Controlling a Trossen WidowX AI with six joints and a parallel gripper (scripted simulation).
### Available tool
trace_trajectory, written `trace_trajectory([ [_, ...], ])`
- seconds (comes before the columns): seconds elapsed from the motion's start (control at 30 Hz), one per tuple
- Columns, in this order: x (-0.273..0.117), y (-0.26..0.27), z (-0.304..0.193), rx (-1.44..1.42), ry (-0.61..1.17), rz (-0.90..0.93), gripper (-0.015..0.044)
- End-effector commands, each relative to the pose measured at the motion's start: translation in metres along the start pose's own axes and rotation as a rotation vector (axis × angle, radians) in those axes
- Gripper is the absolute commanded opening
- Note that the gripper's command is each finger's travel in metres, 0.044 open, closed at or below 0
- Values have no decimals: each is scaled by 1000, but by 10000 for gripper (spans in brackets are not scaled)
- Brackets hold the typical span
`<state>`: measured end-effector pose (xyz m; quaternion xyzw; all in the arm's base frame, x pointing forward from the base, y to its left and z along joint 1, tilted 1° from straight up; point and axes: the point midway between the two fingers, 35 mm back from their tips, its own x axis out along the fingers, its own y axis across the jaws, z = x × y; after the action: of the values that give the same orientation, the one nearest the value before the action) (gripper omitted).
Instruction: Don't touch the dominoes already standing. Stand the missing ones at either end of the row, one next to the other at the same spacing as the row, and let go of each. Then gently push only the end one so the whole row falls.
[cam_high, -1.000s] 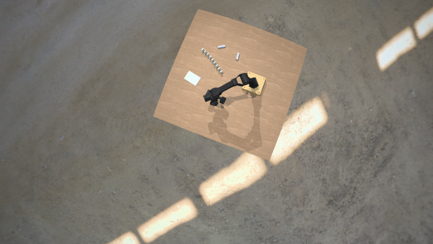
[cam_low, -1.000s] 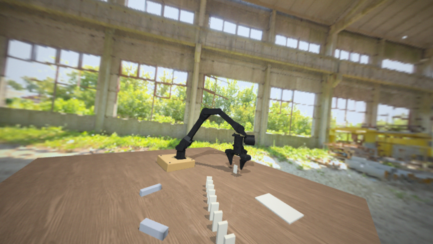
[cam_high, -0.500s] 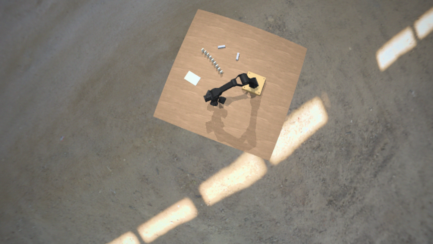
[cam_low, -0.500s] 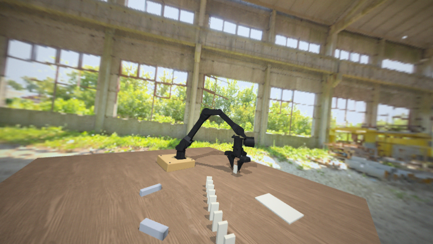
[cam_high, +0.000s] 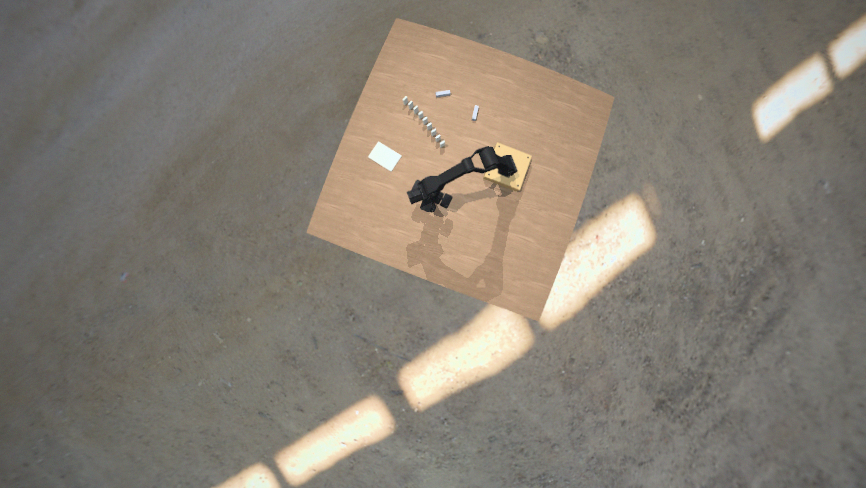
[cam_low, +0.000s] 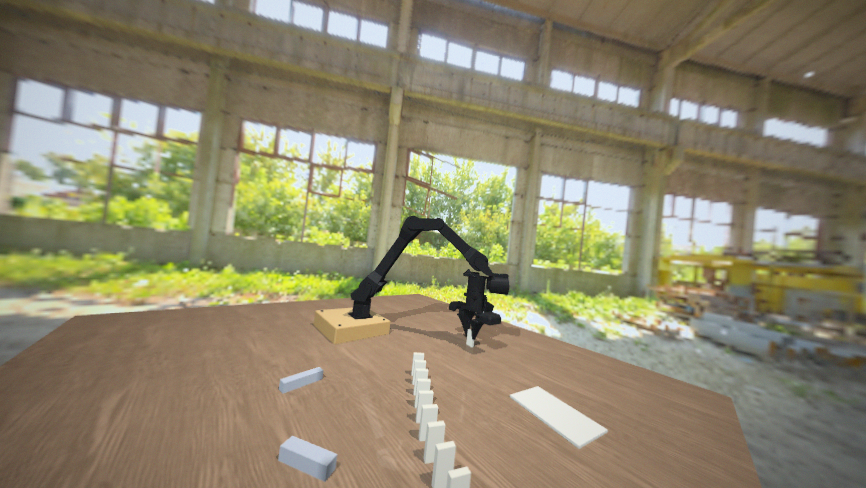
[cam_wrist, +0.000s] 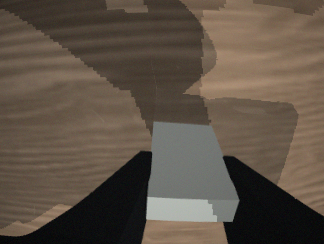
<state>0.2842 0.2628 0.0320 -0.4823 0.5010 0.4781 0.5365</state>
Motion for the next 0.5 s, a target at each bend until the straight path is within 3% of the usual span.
trace_trajectory([
  [0.0,-20,-3,4,-3,-4,0,107],
  [0.23,-125,-2,1,0,-2,-1,107],
  [0.47,-135,0,0,0,-1,-1,107],
])
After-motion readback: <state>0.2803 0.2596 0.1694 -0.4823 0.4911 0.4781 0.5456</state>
